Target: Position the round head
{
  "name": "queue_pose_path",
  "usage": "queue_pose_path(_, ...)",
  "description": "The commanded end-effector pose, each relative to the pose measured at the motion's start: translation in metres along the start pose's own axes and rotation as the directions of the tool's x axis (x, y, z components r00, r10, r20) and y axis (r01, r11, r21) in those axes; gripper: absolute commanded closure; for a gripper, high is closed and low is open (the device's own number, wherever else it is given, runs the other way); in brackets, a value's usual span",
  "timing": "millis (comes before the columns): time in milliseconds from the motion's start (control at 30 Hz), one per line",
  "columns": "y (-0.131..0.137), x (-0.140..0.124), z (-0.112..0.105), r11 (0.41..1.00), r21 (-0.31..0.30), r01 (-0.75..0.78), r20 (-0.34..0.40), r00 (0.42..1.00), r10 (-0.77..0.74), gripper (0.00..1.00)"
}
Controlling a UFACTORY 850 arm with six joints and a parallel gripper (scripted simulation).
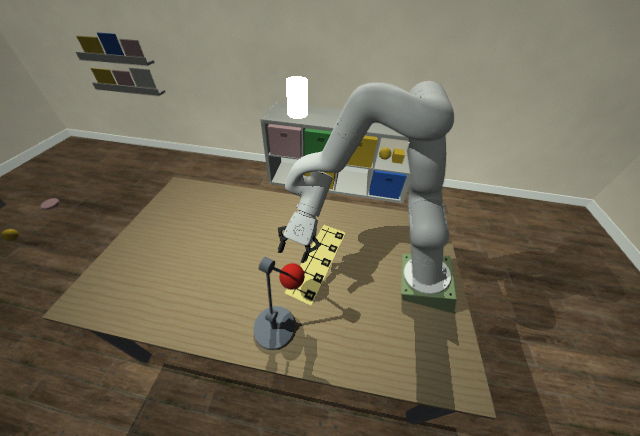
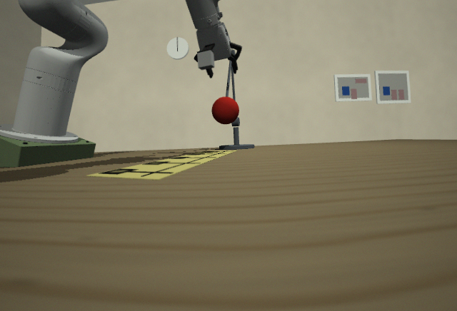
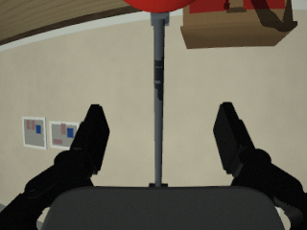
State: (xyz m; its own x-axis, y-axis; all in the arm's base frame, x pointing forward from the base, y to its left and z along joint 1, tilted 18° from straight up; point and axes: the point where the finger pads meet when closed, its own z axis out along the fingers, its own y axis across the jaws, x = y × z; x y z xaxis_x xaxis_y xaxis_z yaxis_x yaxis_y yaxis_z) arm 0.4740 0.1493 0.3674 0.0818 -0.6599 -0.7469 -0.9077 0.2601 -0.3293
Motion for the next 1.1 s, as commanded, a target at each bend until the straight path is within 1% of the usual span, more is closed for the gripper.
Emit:
queue_pose_path(0,-0.001,-0.001,0.011,1.000,-0.003,-0.005,-0.002,1.000,0.005,0.00)
queue_pose_path(167,0.000,-0.001,0.022,1.000,-0.007,-0.013,-0.006,1.000,0.013,0.00)
queue_pose_path(233,0.000,-0.001,0.022,1.000,-0.007,-0.013,-0.006,1.000,0.013,0.00)
queue_pose_path(733,0.001,-0.001,0.057,1.000,-0.015,-0.026,-0.012,1.000,0.026,0.00)
queue_pose_path(1067,0.000,-0.001,0.063,1.000,-0.014,-0.024,-0.010,1.000,0.024,0.00)
